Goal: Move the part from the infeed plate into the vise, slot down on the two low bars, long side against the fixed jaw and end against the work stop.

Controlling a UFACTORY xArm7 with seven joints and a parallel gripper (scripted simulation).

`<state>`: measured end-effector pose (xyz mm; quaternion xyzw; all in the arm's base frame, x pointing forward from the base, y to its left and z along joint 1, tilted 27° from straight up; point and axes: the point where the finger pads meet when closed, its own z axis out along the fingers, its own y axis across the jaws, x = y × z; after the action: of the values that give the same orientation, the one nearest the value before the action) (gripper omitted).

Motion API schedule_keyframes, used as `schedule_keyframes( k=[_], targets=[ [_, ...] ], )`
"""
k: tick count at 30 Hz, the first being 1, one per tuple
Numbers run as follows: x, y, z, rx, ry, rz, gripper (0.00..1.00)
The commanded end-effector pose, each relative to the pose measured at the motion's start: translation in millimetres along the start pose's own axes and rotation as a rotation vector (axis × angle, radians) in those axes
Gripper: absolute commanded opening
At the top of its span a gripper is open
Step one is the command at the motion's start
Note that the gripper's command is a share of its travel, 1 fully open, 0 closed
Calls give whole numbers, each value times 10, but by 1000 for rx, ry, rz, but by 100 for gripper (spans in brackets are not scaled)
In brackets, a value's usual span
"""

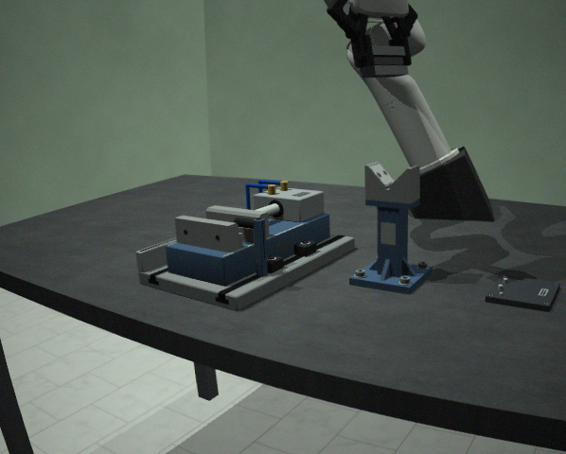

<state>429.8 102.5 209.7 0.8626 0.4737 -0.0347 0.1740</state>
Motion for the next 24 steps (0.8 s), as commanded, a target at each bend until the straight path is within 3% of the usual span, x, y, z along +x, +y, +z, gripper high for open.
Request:
schedule_keyframes(
  k=[1,9,24],
  targets=[
    [3,-20,127,0,-25,-84,0],
    [-15,-61,325,4,-67,-205,0],
    [-41,-107,531,9,-112,-335,0]
  ],
)
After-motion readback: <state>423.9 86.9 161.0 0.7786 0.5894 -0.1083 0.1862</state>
